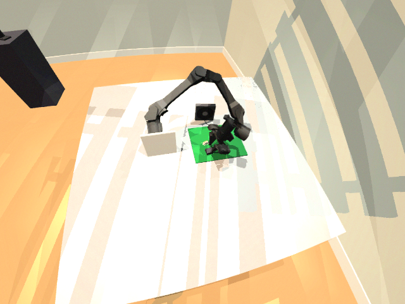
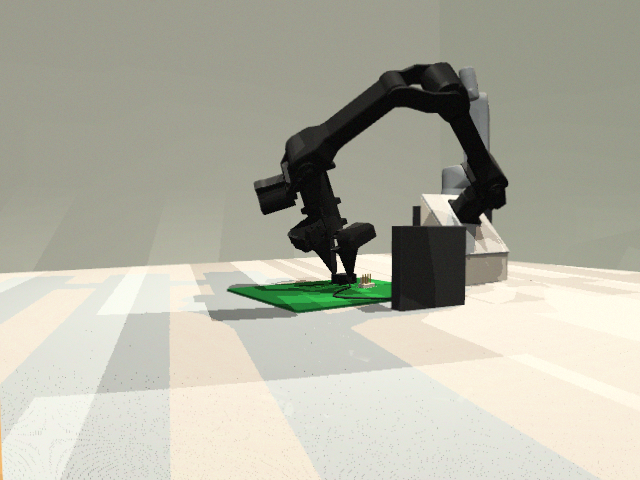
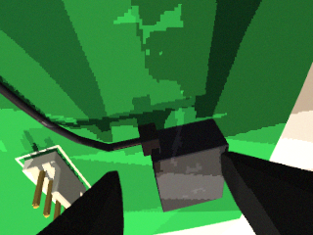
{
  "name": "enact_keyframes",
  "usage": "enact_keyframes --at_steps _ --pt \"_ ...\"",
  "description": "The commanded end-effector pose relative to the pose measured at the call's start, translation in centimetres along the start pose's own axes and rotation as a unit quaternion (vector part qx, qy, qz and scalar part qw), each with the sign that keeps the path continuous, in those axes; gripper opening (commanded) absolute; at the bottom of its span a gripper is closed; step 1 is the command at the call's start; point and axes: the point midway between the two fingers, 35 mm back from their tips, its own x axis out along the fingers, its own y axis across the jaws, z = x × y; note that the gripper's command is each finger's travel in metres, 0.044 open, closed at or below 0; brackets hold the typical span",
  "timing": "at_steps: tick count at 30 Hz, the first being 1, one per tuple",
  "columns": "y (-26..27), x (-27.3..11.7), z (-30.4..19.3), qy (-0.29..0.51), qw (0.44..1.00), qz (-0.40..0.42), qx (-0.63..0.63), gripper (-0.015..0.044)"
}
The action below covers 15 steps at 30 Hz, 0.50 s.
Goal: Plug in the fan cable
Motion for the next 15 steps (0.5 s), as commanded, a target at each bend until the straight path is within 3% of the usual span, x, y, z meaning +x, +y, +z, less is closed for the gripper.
enact_keyframes --at_steps 1,15 --pt "0.3 1.2 0.4 0.004 1.000 0.007 -0.008 0.0210" --pt "-0.2 -3.8 -2.1 -0.112 0.994 0.009 0.002 0.0205"
